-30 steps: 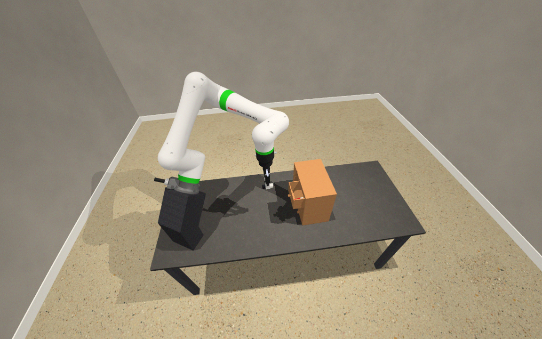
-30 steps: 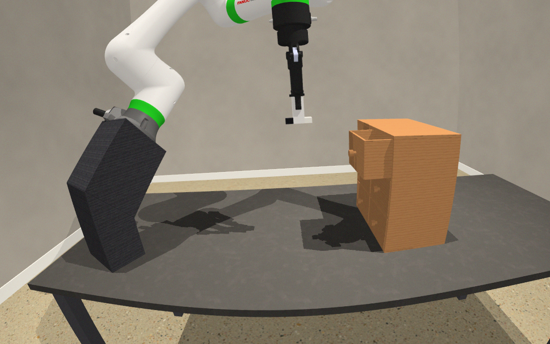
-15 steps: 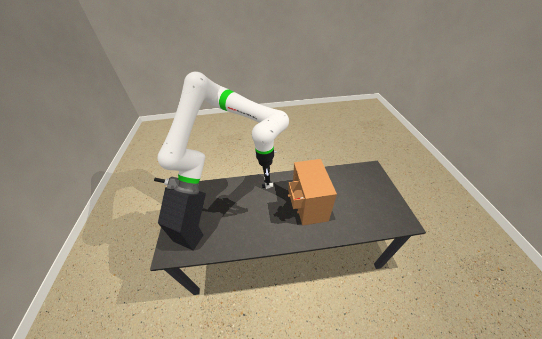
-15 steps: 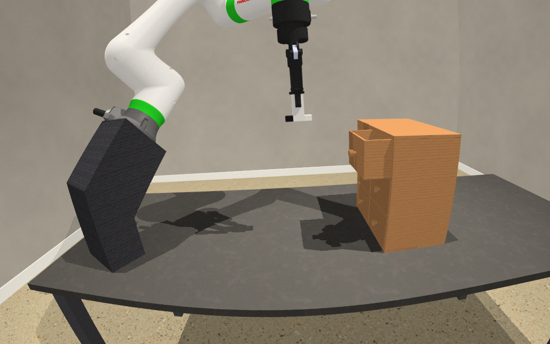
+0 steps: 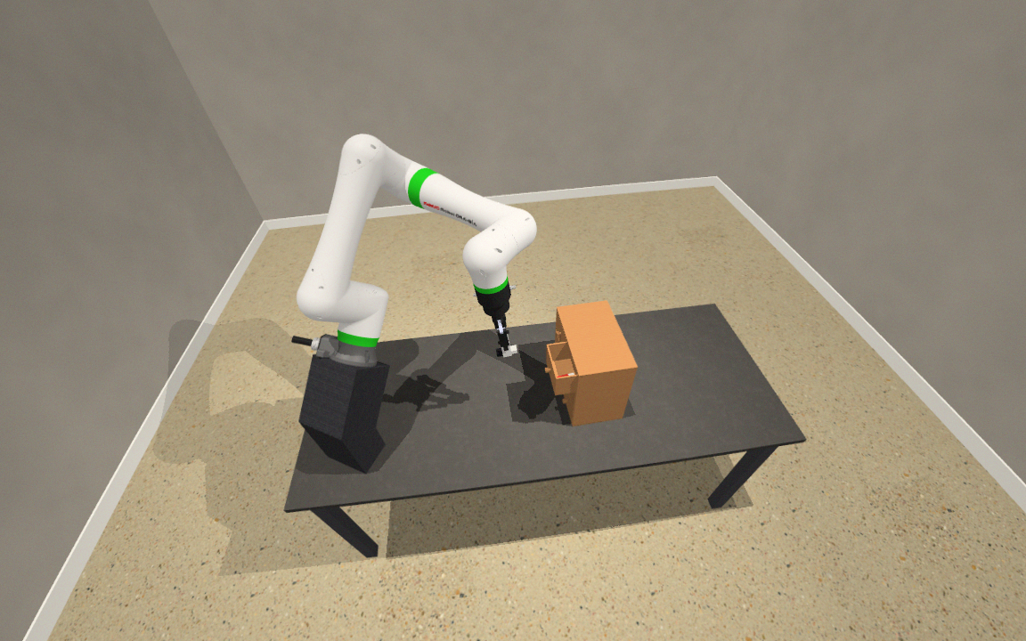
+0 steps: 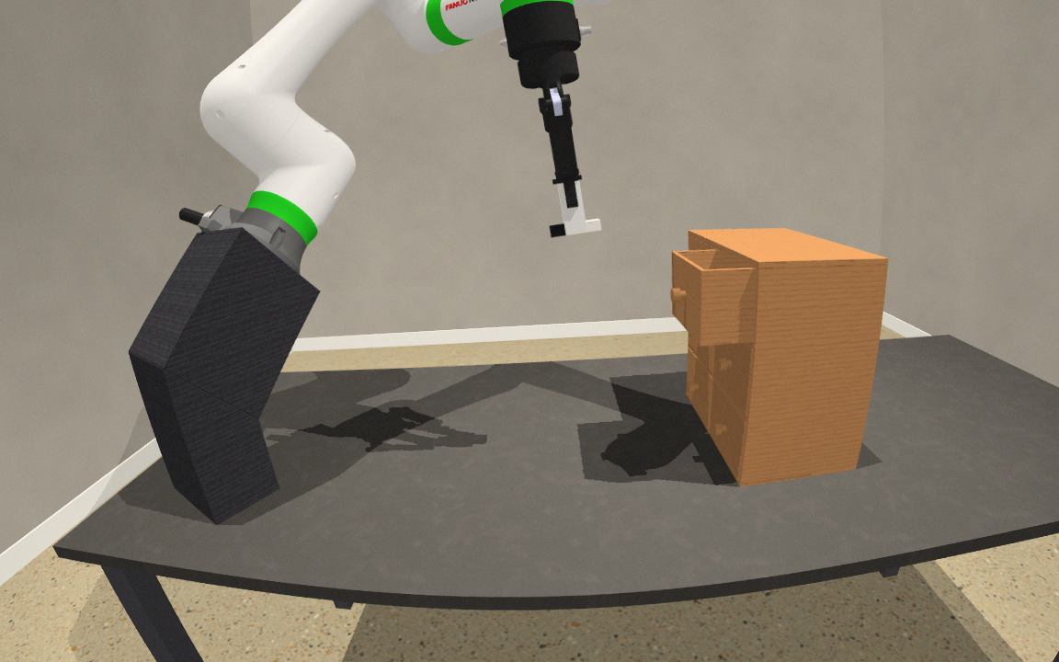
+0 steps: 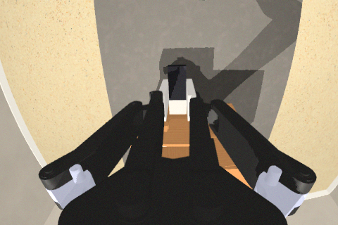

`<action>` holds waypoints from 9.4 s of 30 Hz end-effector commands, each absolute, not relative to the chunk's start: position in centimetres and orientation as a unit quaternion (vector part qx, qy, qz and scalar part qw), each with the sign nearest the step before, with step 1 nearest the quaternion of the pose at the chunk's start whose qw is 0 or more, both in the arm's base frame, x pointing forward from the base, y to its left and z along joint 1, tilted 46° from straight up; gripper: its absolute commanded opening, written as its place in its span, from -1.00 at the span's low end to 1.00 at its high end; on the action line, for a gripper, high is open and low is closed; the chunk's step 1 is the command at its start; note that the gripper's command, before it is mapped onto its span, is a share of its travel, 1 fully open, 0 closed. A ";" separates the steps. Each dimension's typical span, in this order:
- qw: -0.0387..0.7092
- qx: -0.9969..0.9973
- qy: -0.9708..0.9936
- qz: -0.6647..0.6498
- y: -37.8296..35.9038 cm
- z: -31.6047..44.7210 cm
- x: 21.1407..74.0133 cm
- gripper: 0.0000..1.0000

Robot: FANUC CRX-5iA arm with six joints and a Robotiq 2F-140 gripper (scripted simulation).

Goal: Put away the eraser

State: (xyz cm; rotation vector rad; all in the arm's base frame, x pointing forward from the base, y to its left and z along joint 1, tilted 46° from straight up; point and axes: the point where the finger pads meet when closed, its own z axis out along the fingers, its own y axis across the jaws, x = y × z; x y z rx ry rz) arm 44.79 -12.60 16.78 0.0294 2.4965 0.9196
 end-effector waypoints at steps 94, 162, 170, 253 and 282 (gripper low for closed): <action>0.689 0.189 0.643 0.278 -11.6 15.8 45.9 -0.77; 0.689 0.189 0.643 0.278 -13.4 21.1 59.4 -0.77; 0.689 0.189 0.643 0.278 -13.4 21.1 59.4 -0.77; 0.689 0.189 0.643 0.278 -11.9 15.5 42.9 1.00; 0.658 0.175 0.674 0.287 -12.1 15.7 42.8 1.00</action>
